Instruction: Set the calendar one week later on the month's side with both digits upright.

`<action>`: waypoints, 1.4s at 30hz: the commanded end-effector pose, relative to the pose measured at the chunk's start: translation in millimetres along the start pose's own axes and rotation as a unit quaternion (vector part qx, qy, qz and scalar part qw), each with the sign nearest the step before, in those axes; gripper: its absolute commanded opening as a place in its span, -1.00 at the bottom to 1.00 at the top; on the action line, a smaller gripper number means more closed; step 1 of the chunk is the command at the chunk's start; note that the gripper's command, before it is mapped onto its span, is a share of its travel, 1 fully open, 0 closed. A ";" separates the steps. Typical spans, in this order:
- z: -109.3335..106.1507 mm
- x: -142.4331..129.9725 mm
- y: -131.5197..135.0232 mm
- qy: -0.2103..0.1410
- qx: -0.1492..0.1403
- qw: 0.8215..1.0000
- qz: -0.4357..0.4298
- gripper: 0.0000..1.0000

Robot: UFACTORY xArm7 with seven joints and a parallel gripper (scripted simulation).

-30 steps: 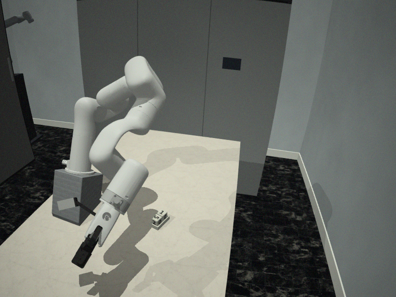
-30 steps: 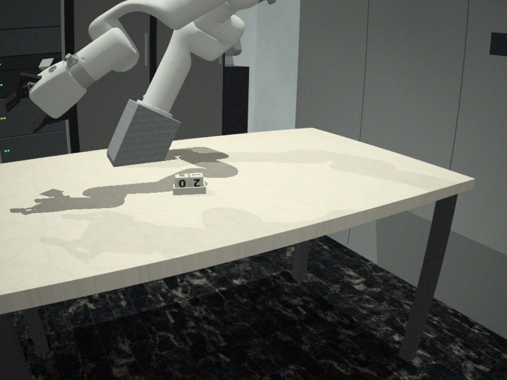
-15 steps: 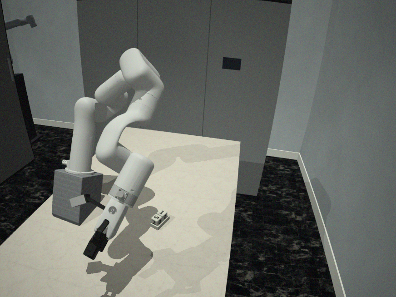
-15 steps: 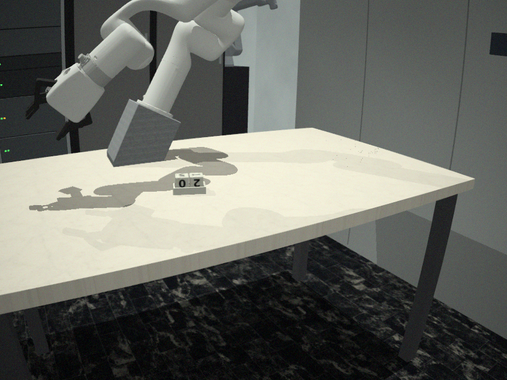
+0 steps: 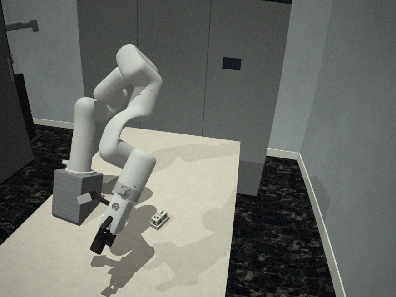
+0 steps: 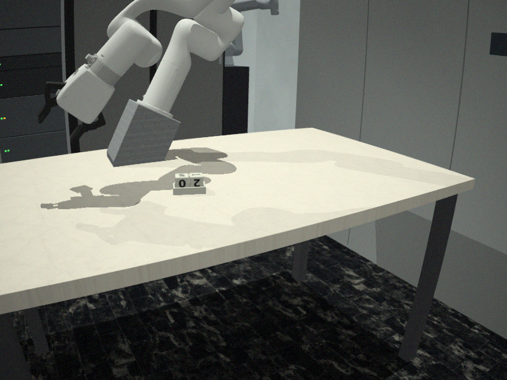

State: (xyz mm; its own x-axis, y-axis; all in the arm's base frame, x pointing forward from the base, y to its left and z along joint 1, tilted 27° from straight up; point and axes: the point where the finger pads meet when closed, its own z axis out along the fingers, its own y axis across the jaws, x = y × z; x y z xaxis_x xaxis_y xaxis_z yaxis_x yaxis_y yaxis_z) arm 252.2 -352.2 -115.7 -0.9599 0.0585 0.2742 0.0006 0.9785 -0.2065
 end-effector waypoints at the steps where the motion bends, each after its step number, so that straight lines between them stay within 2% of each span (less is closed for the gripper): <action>1: -6.0 -1.8 8.4 -0.008 -0.017 1.000 0.018 1.00; 9: -6.0 -1.8 8.4 -0.008 -0.017 1.000 0.018 1.00; 10: -22.5 -11.2 39.7 -0.024 -0.064 0.996 0.056 1.00; 11: -29.5 -14.8 51.7 -0.030 -0.083 0.994 0.070 1.00; 14: -30.5 -15.4 53.5 -0.031 -0.085 0.993 0.071 1.00; 15: -41.2 -20.5 70.5 -0.039 -0.111 0.989 0.089 1.00; 32: -41.2 -20.5 70.5 -0.039 -0.111 0.989 0.089 1.00; 33: -61.6 -29.2 99.8 -0.052 -0.155 0.980 0.116 1.00; 34: -75.1 -34.2 117.6 -0.059 -0.183 0.973 0.130 1.00; 37: -82.6 -36.7 126.9 -0.062 -0.197 0.969 0.137 1.00; 42: -82.6 -36.7 126.9 -0.062 -0.197 0.969 0.137 1.00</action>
State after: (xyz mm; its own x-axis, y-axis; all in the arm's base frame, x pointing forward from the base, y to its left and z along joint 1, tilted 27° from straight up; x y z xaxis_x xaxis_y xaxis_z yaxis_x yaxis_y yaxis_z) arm 308.4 -221.4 -79.8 -0.9408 0.3035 0.1508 0.3193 0.9429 0.0944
